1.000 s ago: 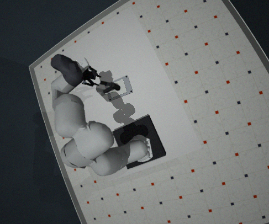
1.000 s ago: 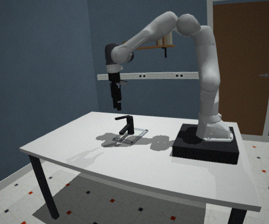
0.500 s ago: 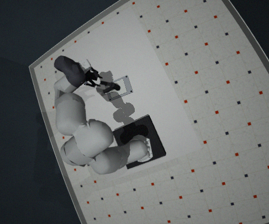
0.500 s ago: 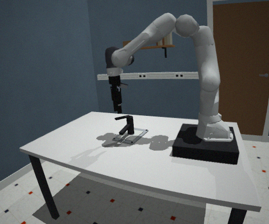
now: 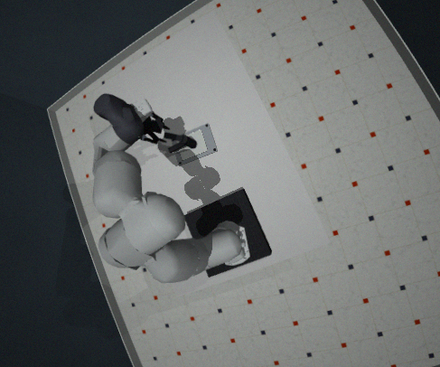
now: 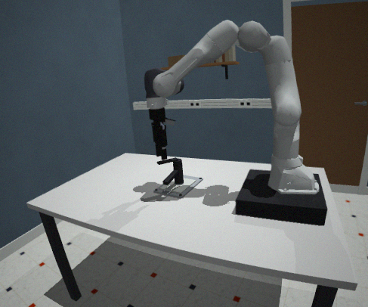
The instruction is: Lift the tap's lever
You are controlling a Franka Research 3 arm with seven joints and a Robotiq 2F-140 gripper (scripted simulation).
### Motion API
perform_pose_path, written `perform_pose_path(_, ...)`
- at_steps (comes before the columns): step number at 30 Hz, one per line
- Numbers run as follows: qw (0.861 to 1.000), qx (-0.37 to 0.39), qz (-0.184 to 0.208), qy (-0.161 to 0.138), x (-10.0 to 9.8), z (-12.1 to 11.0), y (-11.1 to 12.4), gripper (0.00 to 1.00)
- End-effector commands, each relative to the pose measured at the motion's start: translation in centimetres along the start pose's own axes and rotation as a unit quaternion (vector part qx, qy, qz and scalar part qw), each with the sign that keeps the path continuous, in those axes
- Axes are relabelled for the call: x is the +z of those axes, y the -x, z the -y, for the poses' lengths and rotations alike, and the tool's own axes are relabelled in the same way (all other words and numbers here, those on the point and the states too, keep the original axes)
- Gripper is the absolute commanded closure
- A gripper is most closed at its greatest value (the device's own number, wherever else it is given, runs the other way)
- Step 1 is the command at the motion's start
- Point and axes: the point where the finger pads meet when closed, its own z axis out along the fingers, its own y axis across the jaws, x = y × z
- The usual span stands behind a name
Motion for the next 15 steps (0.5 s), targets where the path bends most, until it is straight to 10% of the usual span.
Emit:
perform_pose_path(1,1.0,0.003,0.002,-0.004,0.28,0.24,0.14,0.54)
perform_pose_path(15,1.0,0.003,0.002,-0.004,0.76,0.24,0.14,0.54)
